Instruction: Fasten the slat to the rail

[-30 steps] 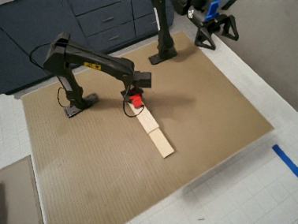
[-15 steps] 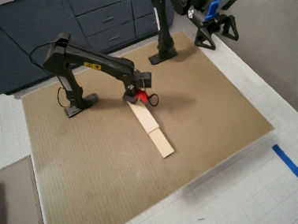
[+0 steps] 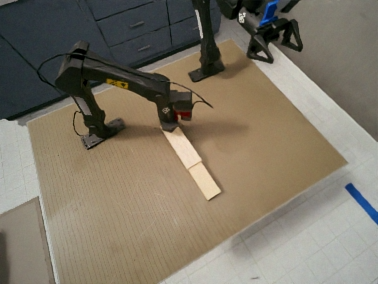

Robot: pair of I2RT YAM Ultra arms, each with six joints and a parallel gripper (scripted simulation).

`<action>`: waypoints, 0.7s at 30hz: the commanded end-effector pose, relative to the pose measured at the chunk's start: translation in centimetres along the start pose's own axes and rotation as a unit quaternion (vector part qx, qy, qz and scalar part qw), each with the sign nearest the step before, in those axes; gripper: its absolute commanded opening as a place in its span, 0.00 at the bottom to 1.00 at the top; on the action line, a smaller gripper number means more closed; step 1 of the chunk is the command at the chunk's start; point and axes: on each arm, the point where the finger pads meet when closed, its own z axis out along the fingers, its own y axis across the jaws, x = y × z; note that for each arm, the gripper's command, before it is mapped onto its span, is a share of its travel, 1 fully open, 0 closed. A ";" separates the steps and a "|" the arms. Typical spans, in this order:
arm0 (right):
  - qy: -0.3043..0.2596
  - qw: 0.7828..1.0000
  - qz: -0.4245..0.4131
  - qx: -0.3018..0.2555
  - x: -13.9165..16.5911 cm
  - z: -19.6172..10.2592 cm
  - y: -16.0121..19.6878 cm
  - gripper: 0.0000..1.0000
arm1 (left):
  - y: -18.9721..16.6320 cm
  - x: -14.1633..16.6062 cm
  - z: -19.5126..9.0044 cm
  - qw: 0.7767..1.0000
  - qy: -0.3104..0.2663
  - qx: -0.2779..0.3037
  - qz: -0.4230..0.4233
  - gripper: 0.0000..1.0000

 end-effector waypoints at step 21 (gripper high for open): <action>-0.009 0.886 -0.463 -0.009 -0.5 -0.8 0.1 0.34 | 0.0 -0.5 -0.1 1.000 -0.006 0.000 0.000 1.00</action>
